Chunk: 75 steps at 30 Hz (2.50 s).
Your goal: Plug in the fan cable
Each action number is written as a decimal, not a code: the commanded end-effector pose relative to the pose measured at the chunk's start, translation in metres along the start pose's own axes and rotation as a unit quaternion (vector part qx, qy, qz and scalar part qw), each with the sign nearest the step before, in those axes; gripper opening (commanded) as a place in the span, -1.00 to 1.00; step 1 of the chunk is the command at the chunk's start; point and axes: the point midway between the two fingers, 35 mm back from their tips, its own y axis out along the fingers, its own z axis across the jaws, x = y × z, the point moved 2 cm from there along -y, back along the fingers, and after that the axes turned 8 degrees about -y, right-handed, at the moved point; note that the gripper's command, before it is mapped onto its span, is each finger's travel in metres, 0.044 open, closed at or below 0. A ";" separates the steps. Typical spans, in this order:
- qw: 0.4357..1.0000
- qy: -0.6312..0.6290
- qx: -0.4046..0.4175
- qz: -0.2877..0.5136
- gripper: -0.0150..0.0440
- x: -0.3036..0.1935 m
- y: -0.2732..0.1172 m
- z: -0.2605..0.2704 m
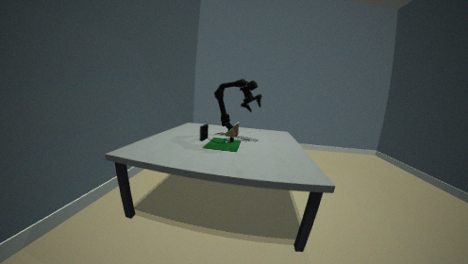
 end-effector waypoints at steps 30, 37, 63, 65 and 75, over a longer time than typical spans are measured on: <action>0.961 -0.036 -0.270 -0.039 1.00 0.132 0.104 -0.201; 0.961 -0.036 -0.270 -0.039 1.00 0.133 0.111 -0.204; 0.961 -0.035 -0.271 -0.040 1.00 0.136 0.146 -0.227; 0.961 -0.035 -0.271 -0.040 1.00 0.136 0.147 -0.227; 0.962 -0.033 -0.269 -0.039 0.11 0.137 0.145 -0.225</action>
